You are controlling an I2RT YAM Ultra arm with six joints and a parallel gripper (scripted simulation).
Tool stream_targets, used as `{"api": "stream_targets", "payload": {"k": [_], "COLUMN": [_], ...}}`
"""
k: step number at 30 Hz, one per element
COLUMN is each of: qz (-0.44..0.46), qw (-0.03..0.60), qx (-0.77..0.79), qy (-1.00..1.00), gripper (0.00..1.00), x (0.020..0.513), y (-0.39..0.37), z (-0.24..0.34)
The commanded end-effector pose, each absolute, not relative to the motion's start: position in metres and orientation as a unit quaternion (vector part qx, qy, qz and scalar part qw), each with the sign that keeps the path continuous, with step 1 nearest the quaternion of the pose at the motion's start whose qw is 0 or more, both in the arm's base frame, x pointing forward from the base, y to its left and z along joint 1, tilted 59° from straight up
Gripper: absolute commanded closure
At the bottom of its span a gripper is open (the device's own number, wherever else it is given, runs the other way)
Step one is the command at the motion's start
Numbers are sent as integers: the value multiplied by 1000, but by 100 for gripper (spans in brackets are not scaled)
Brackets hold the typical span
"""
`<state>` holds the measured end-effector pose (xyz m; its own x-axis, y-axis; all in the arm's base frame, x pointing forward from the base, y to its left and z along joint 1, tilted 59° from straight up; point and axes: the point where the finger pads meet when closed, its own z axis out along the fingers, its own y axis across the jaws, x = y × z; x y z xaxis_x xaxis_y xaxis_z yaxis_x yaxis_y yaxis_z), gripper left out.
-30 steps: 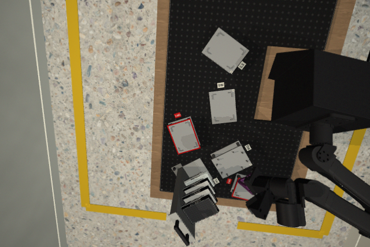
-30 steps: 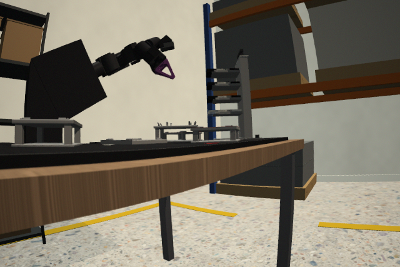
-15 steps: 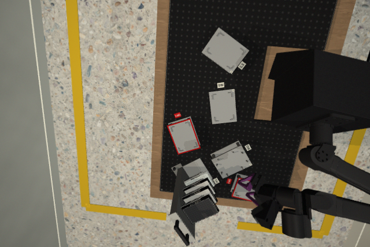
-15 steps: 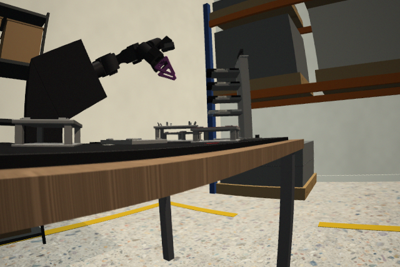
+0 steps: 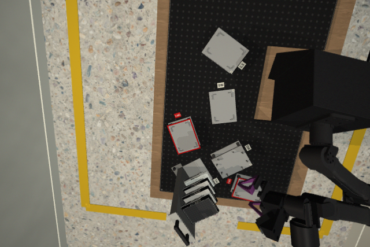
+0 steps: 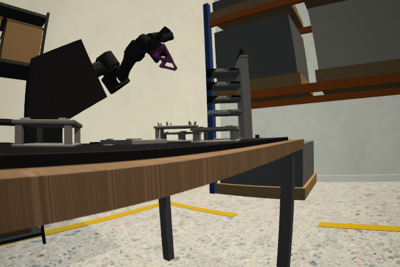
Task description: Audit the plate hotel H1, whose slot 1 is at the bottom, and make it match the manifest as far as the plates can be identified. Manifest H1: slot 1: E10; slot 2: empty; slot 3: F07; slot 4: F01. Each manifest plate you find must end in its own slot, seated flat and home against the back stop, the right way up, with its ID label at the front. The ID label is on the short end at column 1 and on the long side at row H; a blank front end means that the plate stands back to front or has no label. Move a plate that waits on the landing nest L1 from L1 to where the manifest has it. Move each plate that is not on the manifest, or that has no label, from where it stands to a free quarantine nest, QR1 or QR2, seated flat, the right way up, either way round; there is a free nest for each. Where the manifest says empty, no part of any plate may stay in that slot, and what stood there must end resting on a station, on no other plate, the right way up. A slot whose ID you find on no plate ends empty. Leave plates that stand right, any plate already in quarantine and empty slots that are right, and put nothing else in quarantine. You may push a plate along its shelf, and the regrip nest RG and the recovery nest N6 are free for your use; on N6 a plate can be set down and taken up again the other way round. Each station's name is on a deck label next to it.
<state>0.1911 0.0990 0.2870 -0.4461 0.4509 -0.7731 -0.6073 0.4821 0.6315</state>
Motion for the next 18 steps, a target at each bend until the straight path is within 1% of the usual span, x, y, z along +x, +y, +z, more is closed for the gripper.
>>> {"api": "stream_targets", "payload": {"k": [1, 18], "qz": [518, 518], "qw": [509, 509], "qx": [-84, -84], "qy": [682, 682], "gripper": [0, 0], "x": [179, 178], "y": [99, 94], "z": [298, 302]}}
